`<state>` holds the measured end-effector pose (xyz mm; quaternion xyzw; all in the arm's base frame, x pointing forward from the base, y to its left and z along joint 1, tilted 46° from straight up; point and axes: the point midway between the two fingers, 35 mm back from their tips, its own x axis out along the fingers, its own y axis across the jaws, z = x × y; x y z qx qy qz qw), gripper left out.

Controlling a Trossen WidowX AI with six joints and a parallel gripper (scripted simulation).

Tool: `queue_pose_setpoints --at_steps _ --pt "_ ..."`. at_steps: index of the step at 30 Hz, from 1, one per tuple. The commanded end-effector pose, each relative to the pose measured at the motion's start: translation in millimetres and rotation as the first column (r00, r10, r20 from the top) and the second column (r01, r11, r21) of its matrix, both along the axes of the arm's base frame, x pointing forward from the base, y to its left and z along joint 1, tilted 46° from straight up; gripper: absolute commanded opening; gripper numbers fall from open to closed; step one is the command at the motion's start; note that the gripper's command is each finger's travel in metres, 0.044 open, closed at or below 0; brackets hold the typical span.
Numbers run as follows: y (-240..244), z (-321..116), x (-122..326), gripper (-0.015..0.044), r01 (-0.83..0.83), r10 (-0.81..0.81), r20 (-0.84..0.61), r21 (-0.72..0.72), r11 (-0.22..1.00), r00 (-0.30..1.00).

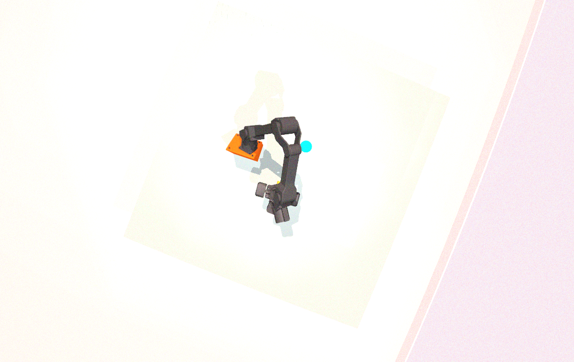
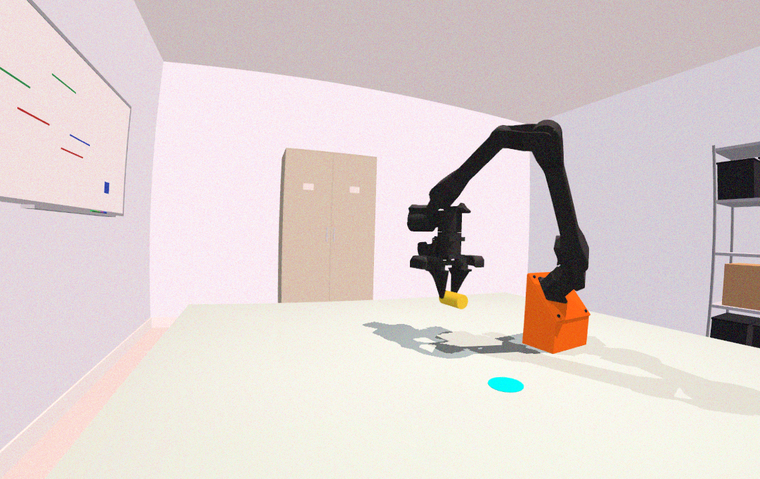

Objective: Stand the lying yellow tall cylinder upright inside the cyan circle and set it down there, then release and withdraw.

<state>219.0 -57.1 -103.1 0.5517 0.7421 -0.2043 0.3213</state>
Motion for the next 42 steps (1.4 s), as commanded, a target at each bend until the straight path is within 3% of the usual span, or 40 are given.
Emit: queue_pose_setpoints --at_steps 1,11,42 --pt "-7 7 2 0.0105 -0.002 0.002 0.008 -0.004 1.0 1.0" --pt "-15 21 3 0.0105 -0.009 0.009 0.014 0.003 1.0 1.0" --pt "39 91 38 0.0105 -0.259 0.25 0.266 0.0 0.966 0.931"
